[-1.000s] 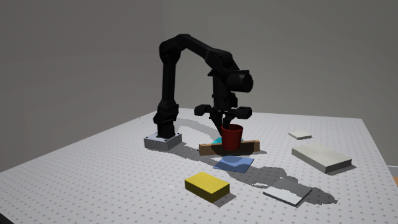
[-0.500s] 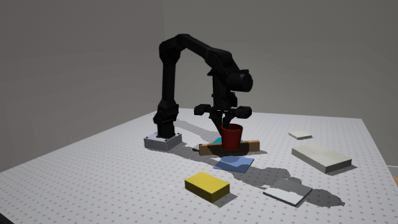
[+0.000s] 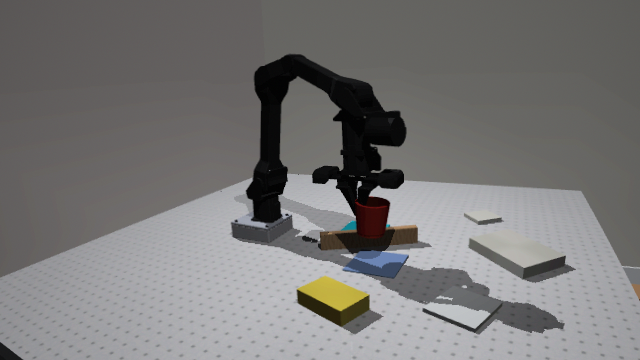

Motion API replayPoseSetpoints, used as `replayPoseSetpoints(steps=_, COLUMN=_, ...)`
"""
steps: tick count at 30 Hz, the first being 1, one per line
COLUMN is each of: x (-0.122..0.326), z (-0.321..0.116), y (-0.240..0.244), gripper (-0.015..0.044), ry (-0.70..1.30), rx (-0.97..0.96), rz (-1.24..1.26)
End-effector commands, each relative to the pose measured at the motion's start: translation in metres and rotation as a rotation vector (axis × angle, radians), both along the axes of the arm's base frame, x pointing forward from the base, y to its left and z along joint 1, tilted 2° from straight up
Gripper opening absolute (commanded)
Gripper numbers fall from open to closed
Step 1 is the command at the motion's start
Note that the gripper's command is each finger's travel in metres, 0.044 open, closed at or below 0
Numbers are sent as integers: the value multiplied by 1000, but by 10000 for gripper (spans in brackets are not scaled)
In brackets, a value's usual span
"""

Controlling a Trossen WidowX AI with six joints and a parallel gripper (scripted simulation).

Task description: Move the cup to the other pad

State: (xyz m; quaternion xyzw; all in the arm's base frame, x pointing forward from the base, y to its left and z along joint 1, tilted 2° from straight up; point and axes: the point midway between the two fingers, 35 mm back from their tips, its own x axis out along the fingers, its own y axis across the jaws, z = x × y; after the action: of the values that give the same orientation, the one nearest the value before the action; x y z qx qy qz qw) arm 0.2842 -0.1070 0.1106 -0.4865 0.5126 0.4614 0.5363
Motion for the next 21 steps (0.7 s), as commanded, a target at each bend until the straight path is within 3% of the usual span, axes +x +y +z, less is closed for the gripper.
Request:
replayPoseSetpoints(steps=1, x=-4, z=0, y=10, gripper=0, ry=-3, rx=0, rz=-2)
replayPoseSetpoints(steps=21, x=-20, z=1, y=56, gripper=0, ry=-3, rx=5, rz=-1)
